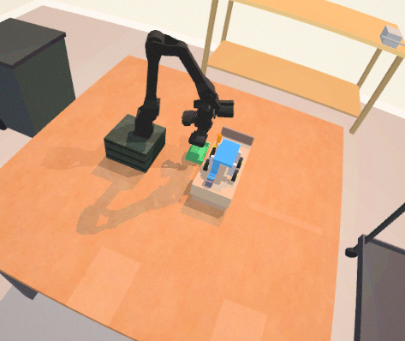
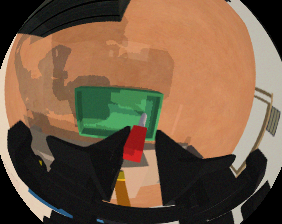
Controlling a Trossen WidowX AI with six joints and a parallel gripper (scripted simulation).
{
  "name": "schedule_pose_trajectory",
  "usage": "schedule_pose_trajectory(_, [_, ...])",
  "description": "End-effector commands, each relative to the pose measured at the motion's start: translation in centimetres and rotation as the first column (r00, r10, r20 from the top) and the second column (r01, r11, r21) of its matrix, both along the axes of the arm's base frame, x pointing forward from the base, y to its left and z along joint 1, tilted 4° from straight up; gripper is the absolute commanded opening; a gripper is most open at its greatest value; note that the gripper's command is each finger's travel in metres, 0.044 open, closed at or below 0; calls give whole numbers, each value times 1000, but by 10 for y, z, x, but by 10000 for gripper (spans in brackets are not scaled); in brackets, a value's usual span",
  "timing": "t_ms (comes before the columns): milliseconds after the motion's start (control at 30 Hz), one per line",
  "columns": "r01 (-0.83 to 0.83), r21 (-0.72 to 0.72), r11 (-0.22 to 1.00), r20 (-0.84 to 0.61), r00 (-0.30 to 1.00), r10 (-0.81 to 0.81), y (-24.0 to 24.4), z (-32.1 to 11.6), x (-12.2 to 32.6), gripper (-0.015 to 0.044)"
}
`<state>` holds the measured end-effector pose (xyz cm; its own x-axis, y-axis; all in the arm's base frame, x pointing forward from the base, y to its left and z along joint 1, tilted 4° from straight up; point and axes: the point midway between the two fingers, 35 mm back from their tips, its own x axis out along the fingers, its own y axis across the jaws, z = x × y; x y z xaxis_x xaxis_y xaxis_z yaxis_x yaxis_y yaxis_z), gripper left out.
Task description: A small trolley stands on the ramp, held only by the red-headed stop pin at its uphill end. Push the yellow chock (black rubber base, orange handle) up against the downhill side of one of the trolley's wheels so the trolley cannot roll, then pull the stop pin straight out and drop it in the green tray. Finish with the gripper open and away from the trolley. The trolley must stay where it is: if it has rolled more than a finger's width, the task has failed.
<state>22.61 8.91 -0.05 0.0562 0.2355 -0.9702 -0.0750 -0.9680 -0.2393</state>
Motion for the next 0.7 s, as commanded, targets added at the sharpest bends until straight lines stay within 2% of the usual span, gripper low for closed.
schedule_pose_trajectory(0, [-1, 4, 1000, 0, 1000, 1, -2, -1, 0, 190])
schedule_pose_trajectory(667, [-1, 3, 1000, 0, 1000, 1, -15, -7, -1, 190])
